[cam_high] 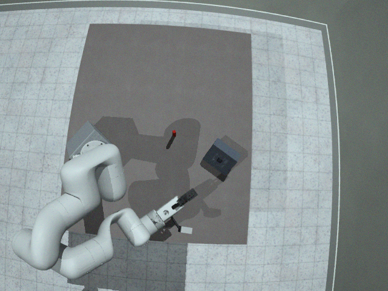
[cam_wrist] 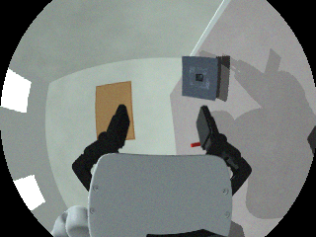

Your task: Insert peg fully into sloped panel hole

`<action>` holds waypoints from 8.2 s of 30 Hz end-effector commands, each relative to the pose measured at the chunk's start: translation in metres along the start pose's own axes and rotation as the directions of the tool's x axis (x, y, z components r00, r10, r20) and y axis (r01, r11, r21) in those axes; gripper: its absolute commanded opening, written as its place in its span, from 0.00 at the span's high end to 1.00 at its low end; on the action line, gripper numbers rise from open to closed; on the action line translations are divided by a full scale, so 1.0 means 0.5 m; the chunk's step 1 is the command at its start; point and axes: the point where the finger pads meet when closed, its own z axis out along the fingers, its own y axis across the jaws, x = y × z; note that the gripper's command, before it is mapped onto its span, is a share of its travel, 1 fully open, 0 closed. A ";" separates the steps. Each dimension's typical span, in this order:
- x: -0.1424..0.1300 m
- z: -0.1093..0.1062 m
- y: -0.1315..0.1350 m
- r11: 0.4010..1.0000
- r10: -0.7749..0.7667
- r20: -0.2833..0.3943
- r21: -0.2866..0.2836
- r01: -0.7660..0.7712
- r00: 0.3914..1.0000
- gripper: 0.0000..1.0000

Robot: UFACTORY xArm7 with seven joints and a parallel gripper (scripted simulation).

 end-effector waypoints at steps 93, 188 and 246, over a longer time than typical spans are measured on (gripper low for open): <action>0.241 0.259 -0.249 0.183 0.961 -0.009 0.772 -0.609 0.277 0.00; -0.523 0.241 0.110 -0.070 0.175 -0.955 0.230 -0.971 -0.239 0.00; -0.526 0.261 0.216 -0.071 0.174 -0.955 0.230 -0.971 -0.239 0.76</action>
